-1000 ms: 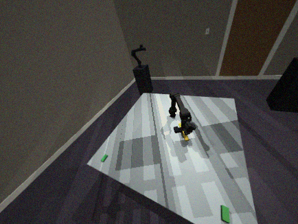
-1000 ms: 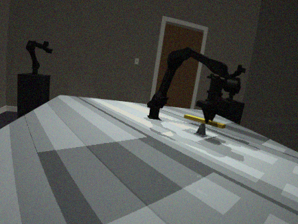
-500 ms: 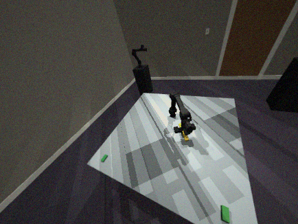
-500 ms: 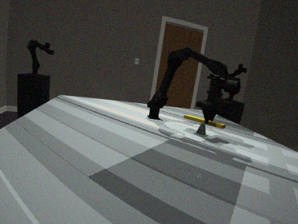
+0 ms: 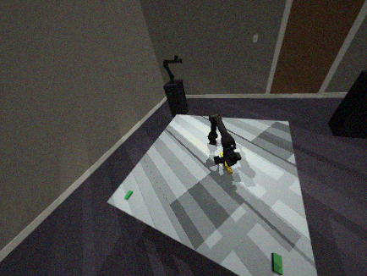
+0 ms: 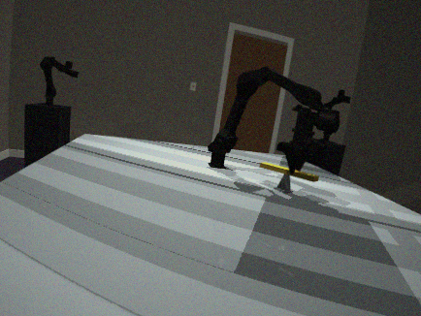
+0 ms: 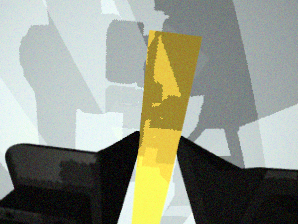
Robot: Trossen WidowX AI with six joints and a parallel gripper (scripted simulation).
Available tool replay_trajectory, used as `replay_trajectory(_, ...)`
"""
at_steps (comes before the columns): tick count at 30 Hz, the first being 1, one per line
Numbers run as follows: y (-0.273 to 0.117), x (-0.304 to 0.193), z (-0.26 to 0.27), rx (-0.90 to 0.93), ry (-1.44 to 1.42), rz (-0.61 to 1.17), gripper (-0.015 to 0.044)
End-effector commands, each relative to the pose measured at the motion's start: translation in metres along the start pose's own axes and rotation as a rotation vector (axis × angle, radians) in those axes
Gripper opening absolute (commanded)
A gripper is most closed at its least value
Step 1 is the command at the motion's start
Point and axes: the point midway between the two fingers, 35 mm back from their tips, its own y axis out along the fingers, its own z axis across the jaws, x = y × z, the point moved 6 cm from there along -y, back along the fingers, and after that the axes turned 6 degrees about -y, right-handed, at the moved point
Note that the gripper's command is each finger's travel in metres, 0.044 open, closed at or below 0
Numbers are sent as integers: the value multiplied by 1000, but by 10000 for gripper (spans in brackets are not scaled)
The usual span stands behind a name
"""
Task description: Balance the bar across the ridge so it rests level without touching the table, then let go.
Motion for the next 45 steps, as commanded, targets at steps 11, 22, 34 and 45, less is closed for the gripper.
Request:
replay_trajectory(11,2,0,0,-1,0,0,0)
replay_trajectory(22,3,0,0,-1,0,0,0)
replay_trajectory(34,4,0,0,-1,0,0,0)
replay_trajectory(45,5,0,0,-1,0,0,0)
